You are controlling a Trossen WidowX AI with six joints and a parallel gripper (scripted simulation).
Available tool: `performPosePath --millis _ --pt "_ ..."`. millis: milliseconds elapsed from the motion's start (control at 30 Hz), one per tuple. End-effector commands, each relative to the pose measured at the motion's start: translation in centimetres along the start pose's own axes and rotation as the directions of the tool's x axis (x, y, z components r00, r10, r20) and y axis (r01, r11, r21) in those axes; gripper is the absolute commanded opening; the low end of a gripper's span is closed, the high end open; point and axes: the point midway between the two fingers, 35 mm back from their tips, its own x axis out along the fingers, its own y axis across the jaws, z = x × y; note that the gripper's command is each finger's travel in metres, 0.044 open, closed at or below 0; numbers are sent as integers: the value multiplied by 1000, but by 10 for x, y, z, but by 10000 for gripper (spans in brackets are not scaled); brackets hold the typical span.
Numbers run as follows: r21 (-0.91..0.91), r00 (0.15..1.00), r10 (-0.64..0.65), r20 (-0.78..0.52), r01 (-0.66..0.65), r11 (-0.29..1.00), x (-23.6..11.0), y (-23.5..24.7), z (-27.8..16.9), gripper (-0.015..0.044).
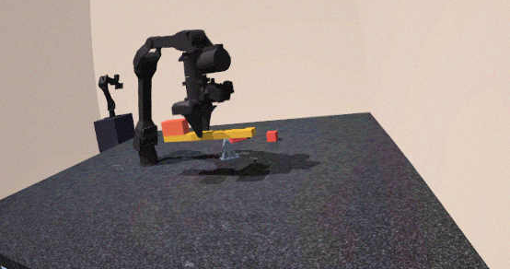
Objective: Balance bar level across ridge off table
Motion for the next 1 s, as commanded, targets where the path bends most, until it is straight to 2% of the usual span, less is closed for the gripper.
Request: performPosePath --millis 0,967 --pt "-14 1000 1 13 -1 1000 -6 6 2 0" --pt "-349 1000 9 15 -4 937 -8 119 19 0"
